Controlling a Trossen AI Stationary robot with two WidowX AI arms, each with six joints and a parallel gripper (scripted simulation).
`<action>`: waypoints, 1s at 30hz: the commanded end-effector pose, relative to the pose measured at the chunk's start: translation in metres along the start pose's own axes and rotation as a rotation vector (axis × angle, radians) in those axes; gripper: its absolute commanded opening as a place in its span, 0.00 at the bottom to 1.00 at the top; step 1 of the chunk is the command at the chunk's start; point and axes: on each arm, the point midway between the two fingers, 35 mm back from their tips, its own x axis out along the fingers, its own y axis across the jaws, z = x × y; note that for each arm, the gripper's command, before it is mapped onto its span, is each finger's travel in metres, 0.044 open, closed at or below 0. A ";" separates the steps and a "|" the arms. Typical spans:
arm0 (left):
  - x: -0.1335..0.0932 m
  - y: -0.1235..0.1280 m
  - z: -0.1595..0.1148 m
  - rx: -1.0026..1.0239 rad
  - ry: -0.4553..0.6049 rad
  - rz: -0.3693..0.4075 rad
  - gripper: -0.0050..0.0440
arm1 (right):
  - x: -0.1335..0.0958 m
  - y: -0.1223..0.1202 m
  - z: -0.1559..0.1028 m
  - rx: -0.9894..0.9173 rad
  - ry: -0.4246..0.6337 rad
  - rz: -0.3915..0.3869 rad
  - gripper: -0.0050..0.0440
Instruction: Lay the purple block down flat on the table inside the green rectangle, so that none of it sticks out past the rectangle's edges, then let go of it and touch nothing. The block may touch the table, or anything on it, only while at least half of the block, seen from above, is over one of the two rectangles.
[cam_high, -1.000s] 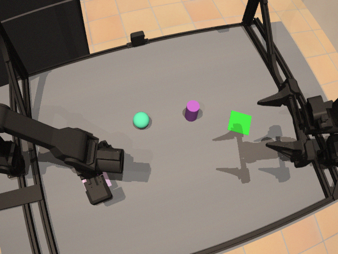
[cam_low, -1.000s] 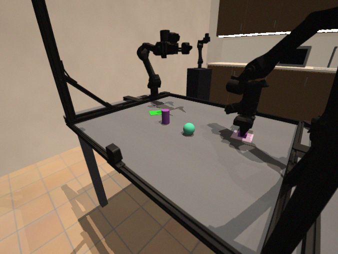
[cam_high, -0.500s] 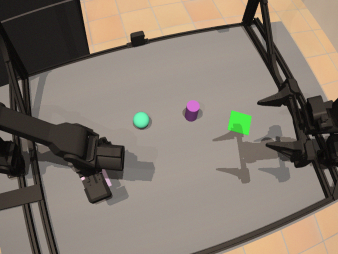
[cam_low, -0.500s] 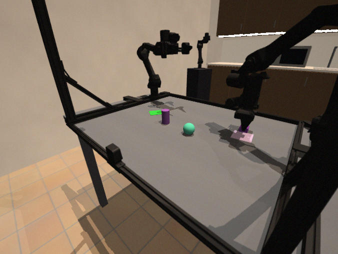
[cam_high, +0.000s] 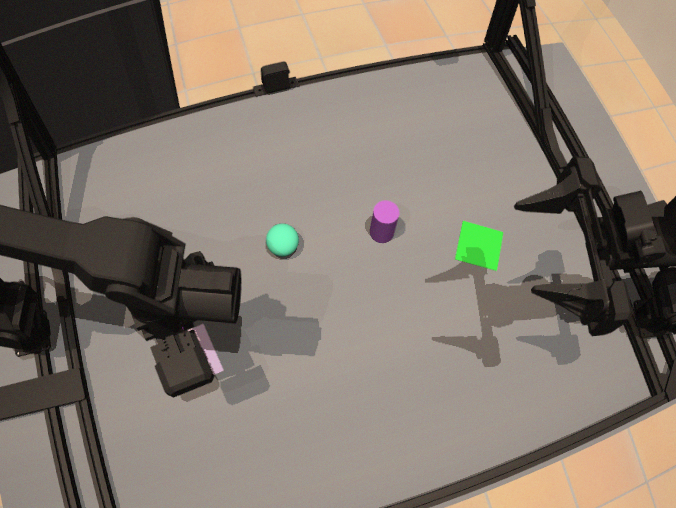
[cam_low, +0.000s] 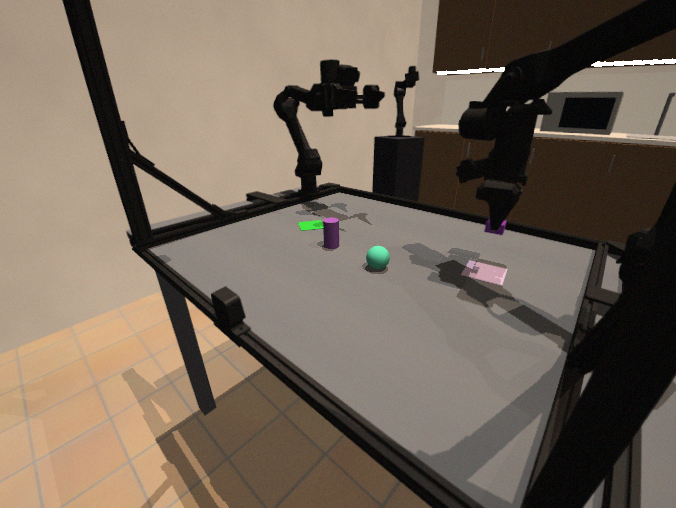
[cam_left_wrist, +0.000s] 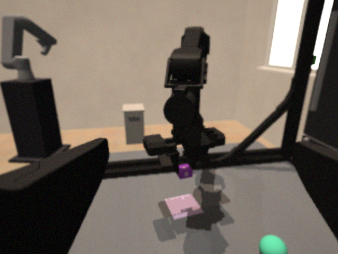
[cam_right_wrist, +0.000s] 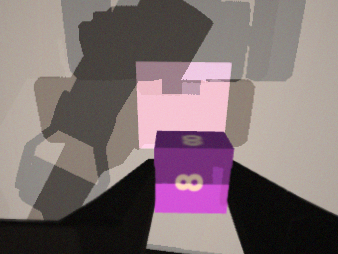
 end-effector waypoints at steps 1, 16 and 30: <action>0.001 0.000 -0.001 0.016 0.001 0.001 1.00 | -0.006 -0.001 0.005 -0.001 -0.027 -0.015 0.10; 0.012 0.001 -0.022 0.335 0.026 0.003 1.00 | -0.001 -0.027 0.077 0.054 -0.349 -0.168 0.10; 0.022 -0.002 -0.040 0.672 0.038 -0.011 1.00 | -0.020 -0.046 0.137 0.131 -0.681 -0.272 0.10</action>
